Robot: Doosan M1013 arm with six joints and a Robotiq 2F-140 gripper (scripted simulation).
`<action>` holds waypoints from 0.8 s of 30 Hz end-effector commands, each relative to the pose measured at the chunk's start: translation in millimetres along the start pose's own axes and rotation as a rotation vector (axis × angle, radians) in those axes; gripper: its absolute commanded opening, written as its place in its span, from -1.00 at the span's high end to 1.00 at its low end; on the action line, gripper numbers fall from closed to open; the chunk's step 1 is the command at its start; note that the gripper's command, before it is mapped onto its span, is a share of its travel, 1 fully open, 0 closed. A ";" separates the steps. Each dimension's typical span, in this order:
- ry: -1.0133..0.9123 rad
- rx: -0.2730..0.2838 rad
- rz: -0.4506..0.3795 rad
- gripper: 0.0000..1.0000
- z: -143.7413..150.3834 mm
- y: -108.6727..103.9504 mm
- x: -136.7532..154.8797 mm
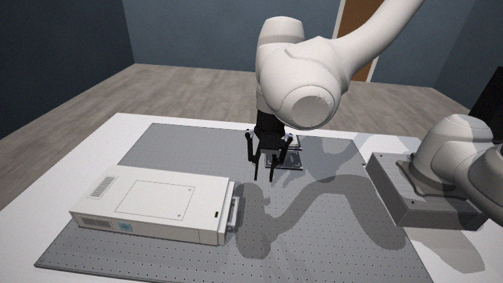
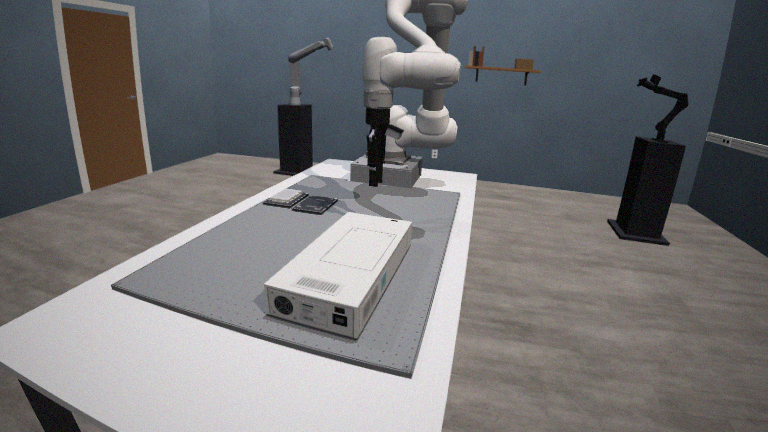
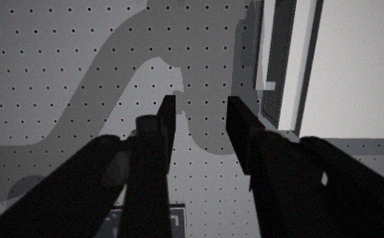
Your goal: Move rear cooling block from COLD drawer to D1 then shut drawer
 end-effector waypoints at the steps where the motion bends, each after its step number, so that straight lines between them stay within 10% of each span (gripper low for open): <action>1: -0.004 0.001 -0.005 0.32 15.3 8.3 -10.6; 24: -0.004 -0.001 -0.005 0.32 71.6 39.4 -48.4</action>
Point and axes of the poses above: the point where the finger pads meet when closed, its own y axis out along the fingers, its own z axis across the jaws, x = y × z, the point moved 7 cm from there along -y, back along the fingers, and after that the axes turned 5 degrees about -y, right-handed, at the moved point
